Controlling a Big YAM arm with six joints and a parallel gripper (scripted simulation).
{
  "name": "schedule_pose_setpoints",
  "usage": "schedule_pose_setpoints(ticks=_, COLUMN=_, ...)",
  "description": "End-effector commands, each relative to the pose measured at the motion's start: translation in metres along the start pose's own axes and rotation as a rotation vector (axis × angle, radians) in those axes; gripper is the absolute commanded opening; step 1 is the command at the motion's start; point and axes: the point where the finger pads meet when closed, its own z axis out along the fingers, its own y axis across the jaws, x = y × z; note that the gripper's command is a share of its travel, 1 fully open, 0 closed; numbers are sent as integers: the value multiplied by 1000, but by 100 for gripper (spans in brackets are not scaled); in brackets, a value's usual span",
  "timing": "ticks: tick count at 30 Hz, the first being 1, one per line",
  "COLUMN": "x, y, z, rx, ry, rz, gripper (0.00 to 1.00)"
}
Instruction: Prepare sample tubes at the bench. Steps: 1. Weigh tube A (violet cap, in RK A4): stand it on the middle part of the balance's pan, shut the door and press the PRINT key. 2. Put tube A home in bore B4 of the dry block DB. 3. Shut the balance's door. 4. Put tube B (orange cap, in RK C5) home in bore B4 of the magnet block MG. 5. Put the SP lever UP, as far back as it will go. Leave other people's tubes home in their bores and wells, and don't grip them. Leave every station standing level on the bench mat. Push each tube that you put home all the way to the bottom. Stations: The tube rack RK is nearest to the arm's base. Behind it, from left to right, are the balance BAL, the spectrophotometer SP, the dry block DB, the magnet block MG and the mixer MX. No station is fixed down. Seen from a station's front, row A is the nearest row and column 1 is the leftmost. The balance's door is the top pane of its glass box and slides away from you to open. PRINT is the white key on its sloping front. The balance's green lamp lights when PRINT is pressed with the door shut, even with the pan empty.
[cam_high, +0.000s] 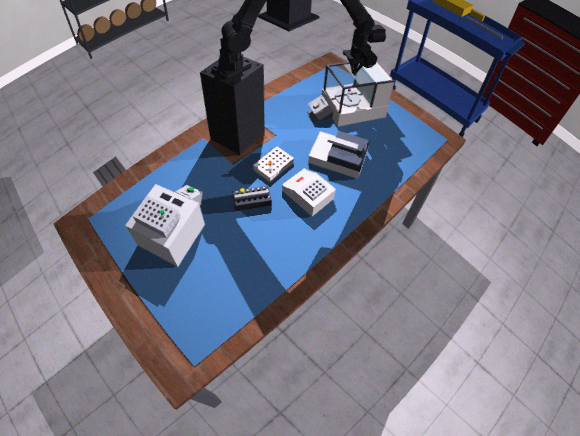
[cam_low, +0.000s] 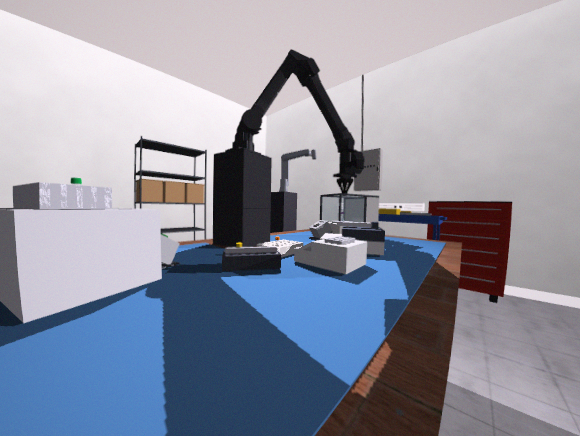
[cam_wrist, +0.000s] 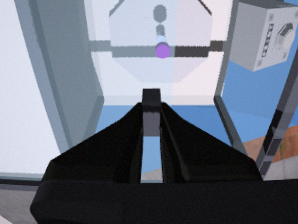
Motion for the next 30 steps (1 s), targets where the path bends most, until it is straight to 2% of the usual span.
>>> schedule_pose_setpoints(ticks=1, x=0, y=22, z=-1, rx=-20, ry=4, rz=2, gripper=6)
schedule_pose_setpoints(ticks=15, x=0, y=37, z=-1, rx=-30, ry=4, rz=1, gripper=6)
schedule_pose_setpoints(ticks=17, x=0, y=36, z=-1, rx=-19, ry=4, rz=1, gripper=6)
schedule_pose_setpoints(ticks=30, x=0, y=49, z=-2, rx=-22, ry=4, rz=1, gripper=6)
